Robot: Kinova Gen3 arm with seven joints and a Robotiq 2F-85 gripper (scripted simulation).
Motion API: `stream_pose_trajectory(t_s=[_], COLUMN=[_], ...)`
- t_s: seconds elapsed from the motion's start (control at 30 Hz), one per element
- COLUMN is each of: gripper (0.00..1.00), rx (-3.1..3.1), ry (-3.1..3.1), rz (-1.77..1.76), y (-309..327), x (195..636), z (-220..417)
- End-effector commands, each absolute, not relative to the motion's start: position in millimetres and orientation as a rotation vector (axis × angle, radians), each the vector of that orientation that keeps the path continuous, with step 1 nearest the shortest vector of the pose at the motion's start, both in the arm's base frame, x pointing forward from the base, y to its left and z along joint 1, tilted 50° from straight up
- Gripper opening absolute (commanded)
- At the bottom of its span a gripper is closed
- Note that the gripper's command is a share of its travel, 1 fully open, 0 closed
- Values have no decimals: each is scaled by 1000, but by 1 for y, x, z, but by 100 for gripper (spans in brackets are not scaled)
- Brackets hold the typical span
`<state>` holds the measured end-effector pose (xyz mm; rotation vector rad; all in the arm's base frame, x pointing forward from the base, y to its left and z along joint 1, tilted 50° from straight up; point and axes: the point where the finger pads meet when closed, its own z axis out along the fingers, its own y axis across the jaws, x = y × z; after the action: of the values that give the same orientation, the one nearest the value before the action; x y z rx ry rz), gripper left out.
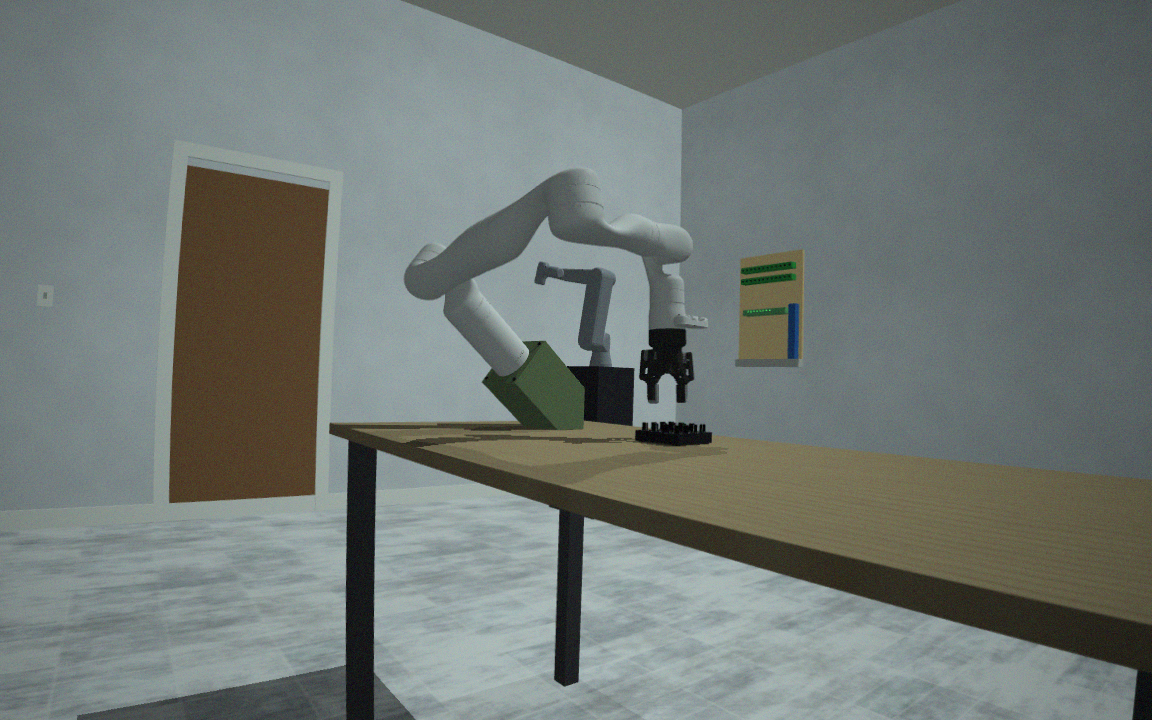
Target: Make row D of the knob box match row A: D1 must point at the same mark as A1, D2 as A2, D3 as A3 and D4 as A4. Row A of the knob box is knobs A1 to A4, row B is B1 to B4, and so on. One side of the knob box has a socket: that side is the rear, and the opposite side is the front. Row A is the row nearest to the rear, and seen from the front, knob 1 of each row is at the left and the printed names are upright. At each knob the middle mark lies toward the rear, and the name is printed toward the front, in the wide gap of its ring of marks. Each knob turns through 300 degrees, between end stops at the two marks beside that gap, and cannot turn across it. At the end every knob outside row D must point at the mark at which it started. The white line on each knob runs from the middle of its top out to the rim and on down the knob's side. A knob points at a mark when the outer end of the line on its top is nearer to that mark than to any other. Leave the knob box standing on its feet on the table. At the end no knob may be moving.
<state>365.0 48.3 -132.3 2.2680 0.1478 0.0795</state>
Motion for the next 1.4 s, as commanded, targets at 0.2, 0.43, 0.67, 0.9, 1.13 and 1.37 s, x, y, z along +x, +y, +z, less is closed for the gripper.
stream_pose_trajectory(t_s=[0.2,0.43,0.67,0.9,1.13,1.37], gripper=[100,100,100,100,100,100], rx=[2265,2264,2262,2261,2261,2261], ry=[116,109,99,93,93,93], rz=[66,62,57,54,54,54], y=[49,49,49,49,49,49], x=[358,356,354,353,353,353], z=[-129,-128,-127,-126,-126,-126])
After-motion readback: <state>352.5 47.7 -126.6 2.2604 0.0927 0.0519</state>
